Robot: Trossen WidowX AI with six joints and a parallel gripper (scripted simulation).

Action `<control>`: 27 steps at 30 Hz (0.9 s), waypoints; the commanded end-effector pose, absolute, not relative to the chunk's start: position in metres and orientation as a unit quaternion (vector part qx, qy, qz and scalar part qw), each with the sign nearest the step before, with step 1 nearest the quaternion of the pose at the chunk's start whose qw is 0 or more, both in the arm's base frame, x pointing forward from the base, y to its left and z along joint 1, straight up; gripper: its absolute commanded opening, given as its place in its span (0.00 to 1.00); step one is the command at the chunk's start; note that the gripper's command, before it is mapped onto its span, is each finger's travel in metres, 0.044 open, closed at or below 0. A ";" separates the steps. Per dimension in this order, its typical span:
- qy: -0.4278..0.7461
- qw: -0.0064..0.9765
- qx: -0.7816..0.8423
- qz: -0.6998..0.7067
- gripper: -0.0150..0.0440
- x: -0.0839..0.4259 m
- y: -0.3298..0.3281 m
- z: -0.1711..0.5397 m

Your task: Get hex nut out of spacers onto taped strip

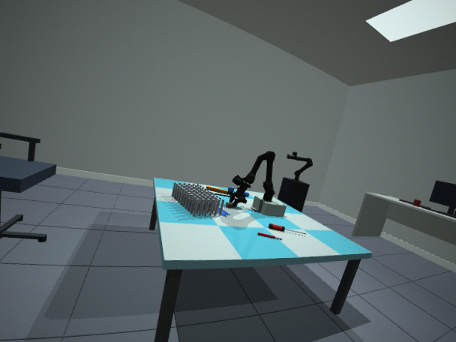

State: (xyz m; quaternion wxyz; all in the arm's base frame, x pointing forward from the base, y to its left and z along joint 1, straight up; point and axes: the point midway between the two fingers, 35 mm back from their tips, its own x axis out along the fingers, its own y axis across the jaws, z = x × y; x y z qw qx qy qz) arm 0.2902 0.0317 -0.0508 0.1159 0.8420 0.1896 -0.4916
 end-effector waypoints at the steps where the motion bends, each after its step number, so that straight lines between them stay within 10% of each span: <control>1: 0.192 0.117 0.842 -0.490 0.25 0.288 0.031 -0.050; 27: 0.192 0.117 0.842 -0.490 0.25 0.271 0.023 -0.051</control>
